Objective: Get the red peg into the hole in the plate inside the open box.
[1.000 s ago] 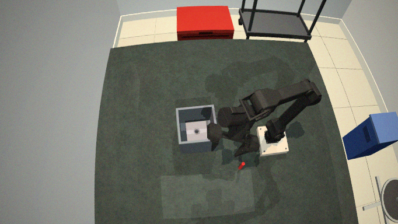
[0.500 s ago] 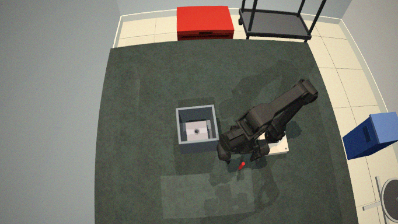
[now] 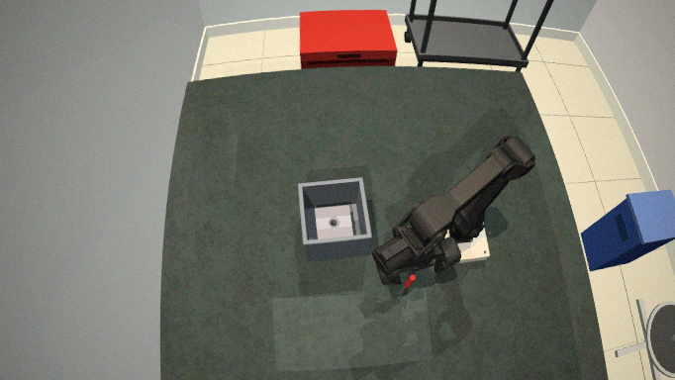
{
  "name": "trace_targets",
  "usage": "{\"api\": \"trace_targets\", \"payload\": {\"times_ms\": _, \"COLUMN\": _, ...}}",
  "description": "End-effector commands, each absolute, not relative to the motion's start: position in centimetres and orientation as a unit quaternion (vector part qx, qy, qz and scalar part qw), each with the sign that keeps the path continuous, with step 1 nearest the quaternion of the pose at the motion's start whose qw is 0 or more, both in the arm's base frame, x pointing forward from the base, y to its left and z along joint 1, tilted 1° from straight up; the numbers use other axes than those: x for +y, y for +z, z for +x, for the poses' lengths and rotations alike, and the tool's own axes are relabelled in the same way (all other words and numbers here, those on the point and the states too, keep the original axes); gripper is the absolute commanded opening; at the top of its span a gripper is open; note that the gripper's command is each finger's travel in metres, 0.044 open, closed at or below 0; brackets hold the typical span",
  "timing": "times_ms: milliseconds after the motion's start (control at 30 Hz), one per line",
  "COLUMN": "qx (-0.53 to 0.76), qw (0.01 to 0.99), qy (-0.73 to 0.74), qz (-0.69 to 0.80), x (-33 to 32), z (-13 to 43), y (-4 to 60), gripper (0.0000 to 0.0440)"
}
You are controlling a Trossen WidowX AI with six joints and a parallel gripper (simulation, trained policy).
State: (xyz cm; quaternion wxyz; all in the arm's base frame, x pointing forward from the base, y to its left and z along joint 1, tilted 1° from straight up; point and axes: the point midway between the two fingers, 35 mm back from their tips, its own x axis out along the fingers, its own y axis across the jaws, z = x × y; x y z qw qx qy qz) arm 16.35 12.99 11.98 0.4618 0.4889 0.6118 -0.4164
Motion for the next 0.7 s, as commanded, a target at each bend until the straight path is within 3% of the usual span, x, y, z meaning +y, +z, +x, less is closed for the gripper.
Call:
{"api": "trace_targets", "payload": {"times_ms": 0, "qx": 0.617, "qw": 0.463, "qy": -0.423, "qz": 0.475, "x": 12.7, "z": 15.9, "y": 10.8, "gripper": 0.0440}}
{"api": "trace_targets", "payload": {"times_ms": 467, "qx": 0.619, "qw": 0.466, "qy": -0.439, "qz": 0.455, "x": 12.1, "z": 15.3, "y": 6.1, "gripper": 0.0429}}
{"api": "trace_targets", "payload": {"times_ms": 567, "qx": 0.618, "qw": 0.469, "qy": -0.438, "qz": 0.454, "x": 12.1, "z": 15.4, "y": 5.4, "gripper": 0.0389}}
{"api": "trace_targets", "payload": {"times_ms": 667, "qx": 0.619, "qw": 0.472, "qy": -0.434, "qz": 0.453, "x": 12.2, "z": 15.7, "y": 4.7, "gripper": 0.0318}}
